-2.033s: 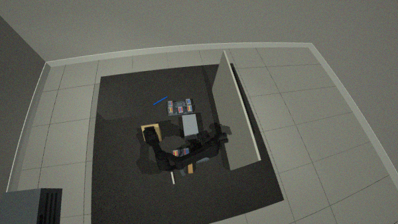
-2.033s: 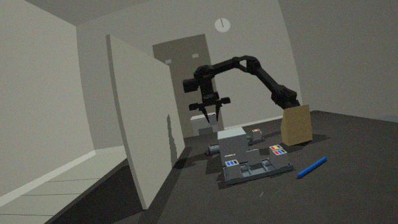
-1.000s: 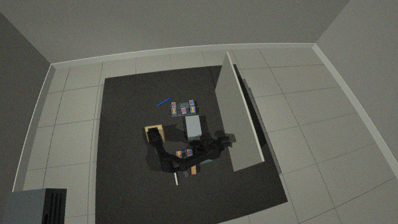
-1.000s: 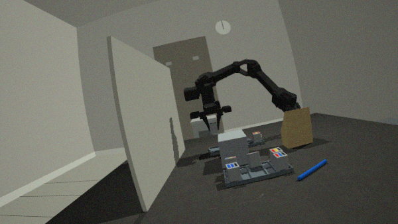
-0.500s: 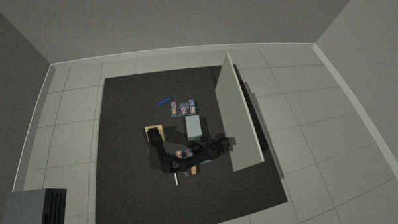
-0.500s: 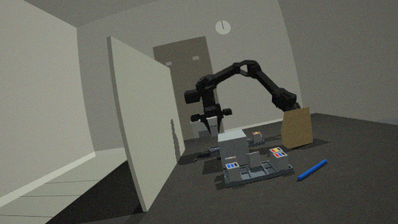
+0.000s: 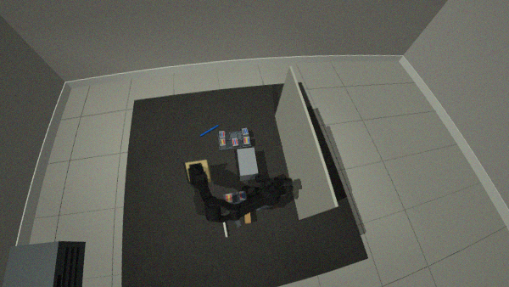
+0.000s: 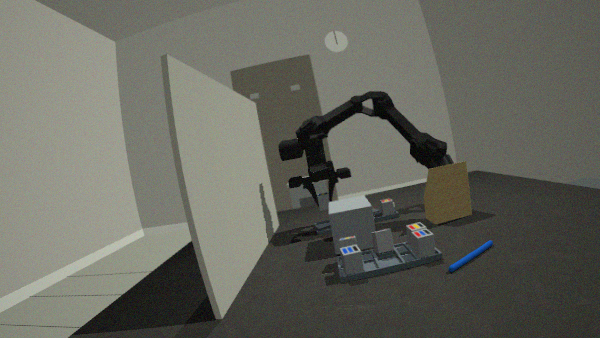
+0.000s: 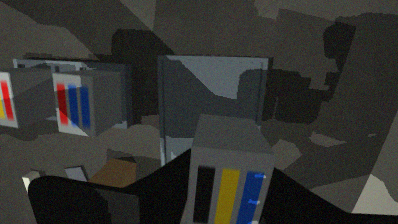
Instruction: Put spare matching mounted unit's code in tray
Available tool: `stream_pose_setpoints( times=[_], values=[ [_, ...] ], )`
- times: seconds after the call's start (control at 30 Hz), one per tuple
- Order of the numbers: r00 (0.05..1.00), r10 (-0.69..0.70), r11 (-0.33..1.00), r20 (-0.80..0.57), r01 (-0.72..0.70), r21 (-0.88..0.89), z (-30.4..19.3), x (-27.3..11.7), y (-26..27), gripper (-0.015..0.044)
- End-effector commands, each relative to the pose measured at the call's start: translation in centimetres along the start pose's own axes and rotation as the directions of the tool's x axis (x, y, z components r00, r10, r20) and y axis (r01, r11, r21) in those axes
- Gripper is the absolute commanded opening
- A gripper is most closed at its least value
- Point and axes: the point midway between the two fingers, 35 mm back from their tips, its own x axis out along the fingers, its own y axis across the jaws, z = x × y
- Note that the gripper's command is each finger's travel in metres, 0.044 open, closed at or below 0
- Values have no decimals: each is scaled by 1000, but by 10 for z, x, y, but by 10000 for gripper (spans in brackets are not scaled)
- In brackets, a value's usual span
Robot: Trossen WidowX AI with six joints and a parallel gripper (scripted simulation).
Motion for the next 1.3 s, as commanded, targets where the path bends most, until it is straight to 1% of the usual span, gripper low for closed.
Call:
stream_pose_setpoints(
  times=[0.0,1.27],
  values=[
    [1000,2,1000,2,-2,-9,1,4,1,0],
    [1000,2,1000,-7,-2,-9,-1,36,6,0]
  ],
)
